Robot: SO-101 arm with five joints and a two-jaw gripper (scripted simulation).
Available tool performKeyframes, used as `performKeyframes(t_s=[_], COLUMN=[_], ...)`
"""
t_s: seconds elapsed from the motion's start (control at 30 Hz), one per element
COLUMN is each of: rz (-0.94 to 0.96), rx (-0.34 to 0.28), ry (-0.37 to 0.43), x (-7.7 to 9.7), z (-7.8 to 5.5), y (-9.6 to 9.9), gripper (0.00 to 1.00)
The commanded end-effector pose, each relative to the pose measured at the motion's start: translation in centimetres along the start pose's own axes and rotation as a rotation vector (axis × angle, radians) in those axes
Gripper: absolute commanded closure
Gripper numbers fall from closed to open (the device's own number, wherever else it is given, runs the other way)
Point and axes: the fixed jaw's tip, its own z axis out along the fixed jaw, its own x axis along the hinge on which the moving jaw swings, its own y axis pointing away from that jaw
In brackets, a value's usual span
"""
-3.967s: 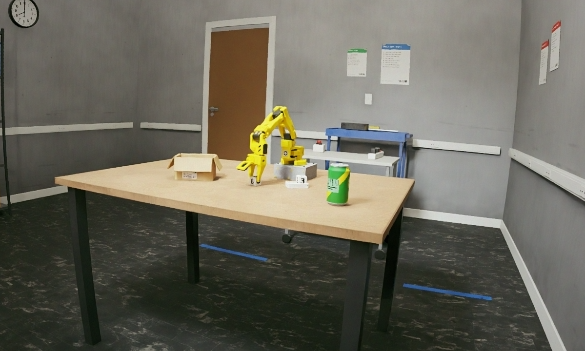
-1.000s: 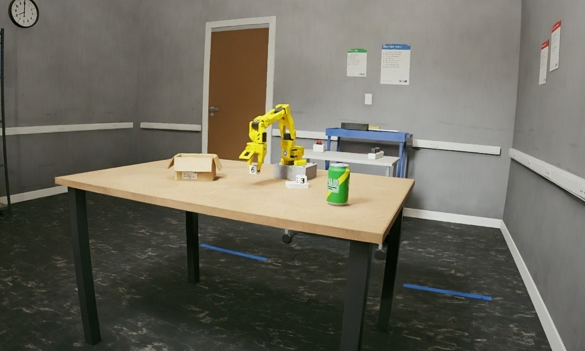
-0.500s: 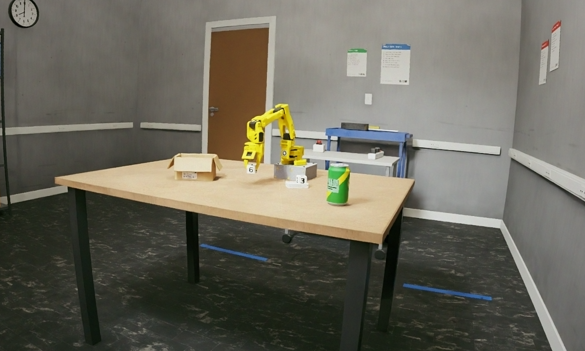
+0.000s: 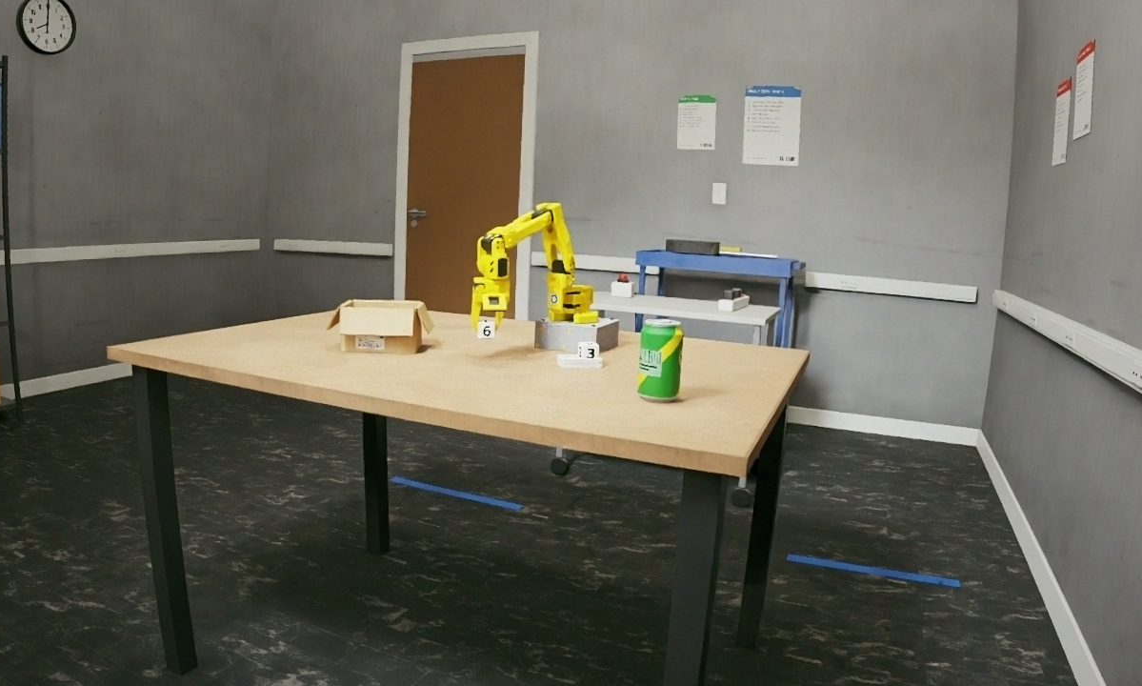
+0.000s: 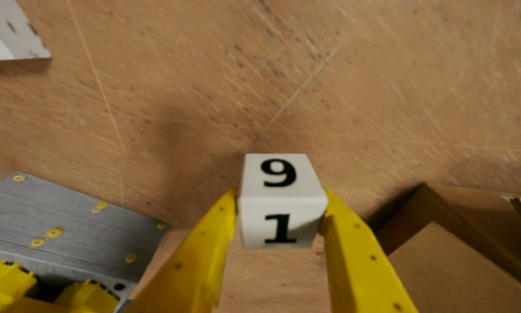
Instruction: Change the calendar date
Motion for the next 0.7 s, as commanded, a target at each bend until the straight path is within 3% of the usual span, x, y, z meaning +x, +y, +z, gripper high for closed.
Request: performKeyframes(t_s=[0.0,0.67], rz=[-0.126,-0.776], rx=[0.02,0.021], ry=[-0.014,-0.009], x=[0.8,4.2], z=[-0.3,0.0], y=[-0.4,-1.4], gripper=[1.0,1.0])
